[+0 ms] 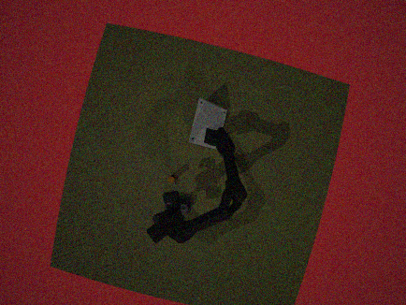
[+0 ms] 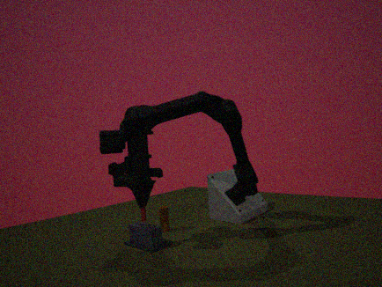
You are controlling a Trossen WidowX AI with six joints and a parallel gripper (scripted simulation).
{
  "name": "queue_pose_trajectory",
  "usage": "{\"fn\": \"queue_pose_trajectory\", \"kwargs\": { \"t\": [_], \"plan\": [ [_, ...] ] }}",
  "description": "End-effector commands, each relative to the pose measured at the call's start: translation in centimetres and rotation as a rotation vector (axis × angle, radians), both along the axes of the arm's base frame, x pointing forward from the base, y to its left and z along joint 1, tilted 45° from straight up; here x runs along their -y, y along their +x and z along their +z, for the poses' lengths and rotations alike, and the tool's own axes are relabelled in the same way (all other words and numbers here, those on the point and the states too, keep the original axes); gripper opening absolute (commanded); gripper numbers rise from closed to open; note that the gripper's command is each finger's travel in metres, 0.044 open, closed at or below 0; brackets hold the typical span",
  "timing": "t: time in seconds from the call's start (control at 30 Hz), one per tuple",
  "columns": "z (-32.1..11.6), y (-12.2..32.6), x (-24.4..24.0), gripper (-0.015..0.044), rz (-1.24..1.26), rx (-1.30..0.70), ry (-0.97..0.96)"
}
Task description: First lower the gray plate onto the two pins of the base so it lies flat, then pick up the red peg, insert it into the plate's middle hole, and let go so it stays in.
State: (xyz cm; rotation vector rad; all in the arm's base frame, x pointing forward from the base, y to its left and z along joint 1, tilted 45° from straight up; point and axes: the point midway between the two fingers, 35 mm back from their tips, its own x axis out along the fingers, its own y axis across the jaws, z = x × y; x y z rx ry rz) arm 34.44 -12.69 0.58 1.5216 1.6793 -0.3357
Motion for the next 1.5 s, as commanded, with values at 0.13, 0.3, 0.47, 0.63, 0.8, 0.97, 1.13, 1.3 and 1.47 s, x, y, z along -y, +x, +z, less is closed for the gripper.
{"fn": "queue_pose_trajectory", "kwargs": {
  "t": [0.13, 0.3, 0.47, 0.63, 0.8, 0.97, 1.13, 1.3, 1.47],
  "plan": [
    [0.0, -0.1, 0.0, 0.0, 0.0, 0.0, 0.0],
    [-0.2, -0.3, 0.2, 0.0, 0.0, 0.0, 0.0],
    [-0.3, -0.4, 0.2, 0.0, 0.0, 0.0, 0.0],
    [-0.3, -0.3, 0.3, 0.0, 0.0, 0.0, 0.0],
    [-0.3, -0.1, 0.3, 0.0, 0.0, 0.0, 0.0],
    [-0.2, -0.2, 0.2, 0.0, 0.0, 0.0, 0.0],
    [-0.3, -0.2, 0.1, 0.0, 0.0, 0.0, 0.0],
    [-0.8, -0.2, -0.4, 0.0, 0.002, 0.001, -0.001],
    [-1.3, -0.1, -1.0, 0.0, 0.004, 0.002, -0.001]
  ]
}}
